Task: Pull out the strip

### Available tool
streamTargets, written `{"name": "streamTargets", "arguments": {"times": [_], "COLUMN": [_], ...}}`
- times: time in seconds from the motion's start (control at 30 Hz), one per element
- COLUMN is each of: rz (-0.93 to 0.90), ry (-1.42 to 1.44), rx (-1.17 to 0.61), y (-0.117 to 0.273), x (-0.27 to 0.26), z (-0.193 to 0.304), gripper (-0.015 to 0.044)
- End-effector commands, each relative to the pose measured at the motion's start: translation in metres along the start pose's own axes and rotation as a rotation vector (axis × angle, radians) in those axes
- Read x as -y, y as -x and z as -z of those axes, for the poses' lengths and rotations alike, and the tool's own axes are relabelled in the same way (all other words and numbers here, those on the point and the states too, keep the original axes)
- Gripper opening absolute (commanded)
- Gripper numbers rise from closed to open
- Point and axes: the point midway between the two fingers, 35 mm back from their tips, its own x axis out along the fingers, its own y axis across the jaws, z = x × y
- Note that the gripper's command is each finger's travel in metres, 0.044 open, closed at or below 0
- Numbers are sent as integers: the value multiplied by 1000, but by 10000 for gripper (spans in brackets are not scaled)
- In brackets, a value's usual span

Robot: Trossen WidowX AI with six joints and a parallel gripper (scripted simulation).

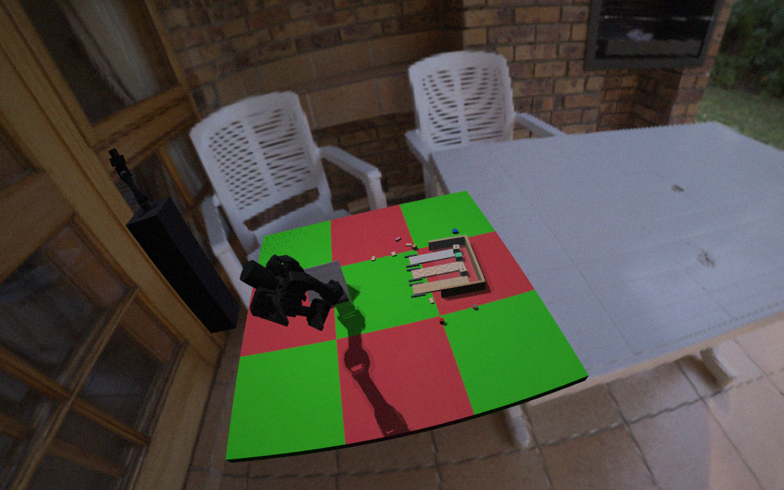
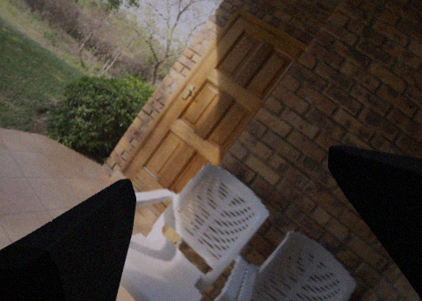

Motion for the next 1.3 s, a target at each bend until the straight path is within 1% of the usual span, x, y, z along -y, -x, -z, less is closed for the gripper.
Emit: {"name": "streamTargets", "arguments": {"times": [0.0, 0.1, 0.23, 0.37, 0.53, 0.67, 0.87, 1.0, 1.13, 1.27], "rz": [-3, -54, -181, -287, -454, -593, -811, -918, -1035, -1138], "ry": [-9, -133, -297, -415, -571, -656, -693, -696, -703, -686], "rx": [1, 6, -38, -75, -133, -173, -190, -197, -231, -257], "y": [0, -5, -34, -49, -56, -48, -14, 15, 62, 118], "x": [-1, -21, -86, -141, -228, -295, -384, -423, -469, -503], "z": [0, 7, 24, 27, 15, -8, -59, -89, -124, -156], "gripper": [400, 400, 400, 400, 400, 400, 400, 400, 400, 400]}}
